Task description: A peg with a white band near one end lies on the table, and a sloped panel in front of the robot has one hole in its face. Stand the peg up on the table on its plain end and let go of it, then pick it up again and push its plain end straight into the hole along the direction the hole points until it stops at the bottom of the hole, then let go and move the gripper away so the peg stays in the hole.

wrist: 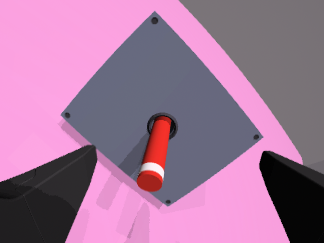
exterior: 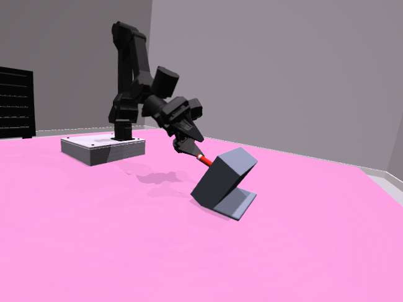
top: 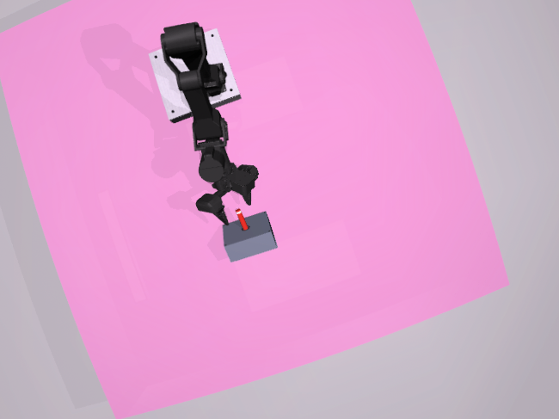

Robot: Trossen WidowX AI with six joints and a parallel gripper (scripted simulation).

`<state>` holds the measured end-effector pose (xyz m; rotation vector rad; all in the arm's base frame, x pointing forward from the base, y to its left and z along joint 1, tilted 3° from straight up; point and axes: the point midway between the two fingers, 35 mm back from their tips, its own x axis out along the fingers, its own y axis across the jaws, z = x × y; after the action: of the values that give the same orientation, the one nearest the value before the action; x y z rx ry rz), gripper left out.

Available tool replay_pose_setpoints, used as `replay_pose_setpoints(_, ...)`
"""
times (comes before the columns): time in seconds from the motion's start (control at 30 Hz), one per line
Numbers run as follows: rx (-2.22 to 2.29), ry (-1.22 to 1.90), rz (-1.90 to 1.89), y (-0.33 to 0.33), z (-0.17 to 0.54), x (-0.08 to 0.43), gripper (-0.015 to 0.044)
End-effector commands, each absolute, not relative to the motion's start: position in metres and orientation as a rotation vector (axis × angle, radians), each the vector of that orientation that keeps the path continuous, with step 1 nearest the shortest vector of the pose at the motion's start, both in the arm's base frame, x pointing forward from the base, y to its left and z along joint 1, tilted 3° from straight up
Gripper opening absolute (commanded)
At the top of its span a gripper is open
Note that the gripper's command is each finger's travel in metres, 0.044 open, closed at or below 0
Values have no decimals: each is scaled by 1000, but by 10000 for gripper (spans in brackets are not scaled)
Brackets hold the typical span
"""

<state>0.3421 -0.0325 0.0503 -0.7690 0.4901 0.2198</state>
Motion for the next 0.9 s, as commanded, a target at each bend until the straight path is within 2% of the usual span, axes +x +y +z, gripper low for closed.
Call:
replay_pose_setpoints(0.0,-770,488,226,-32,52,340,440)
replay_pose_setpoints(0.87,-770,488,223,-33,63,325,440)
